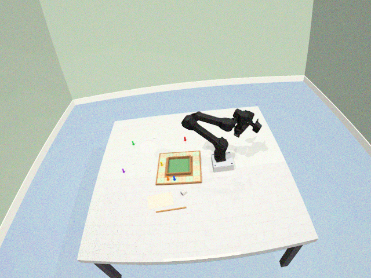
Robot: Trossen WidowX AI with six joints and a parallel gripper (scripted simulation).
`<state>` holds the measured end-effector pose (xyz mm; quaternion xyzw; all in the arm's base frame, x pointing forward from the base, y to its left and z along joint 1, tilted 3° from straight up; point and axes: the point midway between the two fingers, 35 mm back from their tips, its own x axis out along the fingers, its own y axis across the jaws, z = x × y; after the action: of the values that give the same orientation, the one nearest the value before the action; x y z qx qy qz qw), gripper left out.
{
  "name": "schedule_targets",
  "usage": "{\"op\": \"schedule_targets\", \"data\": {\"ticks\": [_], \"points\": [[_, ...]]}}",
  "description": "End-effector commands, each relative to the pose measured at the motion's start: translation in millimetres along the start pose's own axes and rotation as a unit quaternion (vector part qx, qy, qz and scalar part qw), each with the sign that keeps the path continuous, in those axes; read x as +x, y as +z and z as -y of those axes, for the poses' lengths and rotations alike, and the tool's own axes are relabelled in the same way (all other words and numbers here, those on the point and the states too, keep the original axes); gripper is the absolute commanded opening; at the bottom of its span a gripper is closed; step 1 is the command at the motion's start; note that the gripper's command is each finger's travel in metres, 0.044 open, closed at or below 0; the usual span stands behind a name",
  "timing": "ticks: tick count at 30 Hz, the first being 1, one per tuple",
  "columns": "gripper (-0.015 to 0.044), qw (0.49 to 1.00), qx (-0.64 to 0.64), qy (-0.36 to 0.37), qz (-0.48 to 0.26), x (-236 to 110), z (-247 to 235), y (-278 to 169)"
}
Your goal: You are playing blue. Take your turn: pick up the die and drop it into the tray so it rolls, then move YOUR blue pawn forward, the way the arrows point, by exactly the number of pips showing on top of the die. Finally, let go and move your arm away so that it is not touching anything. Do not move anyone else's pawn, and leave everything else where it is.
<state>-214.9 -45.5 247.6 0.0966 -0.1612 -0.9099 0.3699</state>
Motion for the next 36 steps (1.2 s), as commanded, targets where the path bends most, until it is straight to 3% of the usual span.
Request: {"op": "schedule_targets", "data": {"ticks": [1, 5, 10, 16, 26, 36], "points": [[0.0374, 1.0, 0.002, -0.005, 0.001, -1, 2, 1], [0.0275, 0.992, 0.052, -0.114, 0.022, -20, 49, 13], [0.0275, 0.953, 0.129, -0.27, 0.054, -68, 112, 23], [0.0275, 0.868, 0.22, -0.436, 0.09, -149, 169, 18], [0.0275, 0.653, 0.375, -0.642, 0.142, -312, 193, -32], [0.0275, 0.391, 0.523, -0.735, 0.182, -449, 126, -120]]}}
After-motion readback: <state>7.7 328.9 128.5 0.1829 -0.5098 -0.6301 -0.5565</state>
